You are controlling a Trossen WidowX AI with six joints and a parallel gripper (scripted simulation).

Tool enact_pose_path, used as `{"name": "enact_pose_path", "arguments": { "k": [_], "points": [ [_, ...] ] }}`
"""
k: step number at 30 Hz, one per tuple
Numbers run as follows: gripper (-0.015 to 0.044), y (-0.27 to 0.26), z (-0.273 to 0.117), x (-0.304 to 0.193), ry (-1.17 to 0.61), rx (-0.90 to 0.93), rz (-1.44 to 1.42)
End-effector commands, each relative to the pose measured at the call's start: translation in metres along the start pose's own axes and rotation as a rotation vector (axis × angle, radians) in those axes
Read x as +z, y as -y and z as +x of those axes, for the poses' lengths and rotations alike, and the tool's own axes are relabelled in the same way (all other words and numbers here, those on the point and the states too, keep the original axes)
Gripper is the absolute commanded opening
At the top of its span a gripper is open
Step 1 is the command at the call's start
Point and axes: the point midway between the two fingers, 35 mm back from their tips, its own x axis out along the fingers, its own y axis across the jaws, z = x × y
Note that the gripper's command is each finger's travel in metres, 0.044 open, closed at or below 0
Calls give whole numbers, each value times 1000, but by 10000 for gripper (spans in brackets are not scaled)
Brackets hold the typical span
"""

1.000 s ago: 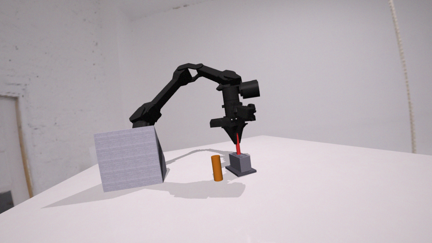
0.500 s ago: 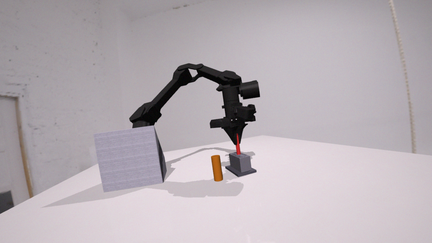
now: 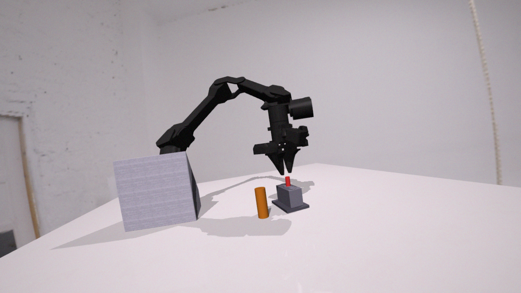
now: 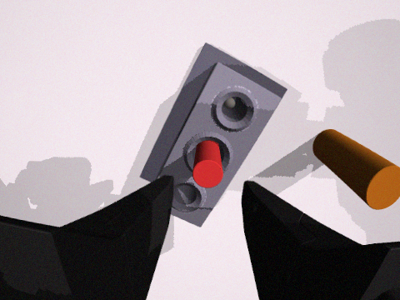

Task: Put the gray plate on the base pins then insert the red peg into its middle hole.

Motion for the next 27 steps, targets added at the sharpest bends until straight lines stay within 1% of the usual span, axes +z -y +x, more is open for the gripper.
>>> {"name": "enact_pose_path", "arguments": {
  "k": [1, 27],
  "points": [
    [150, 0, 0, 0, 0, -1, 0],
    [150, 0, -19, 0, -5, 0, 11]
  ]
}}
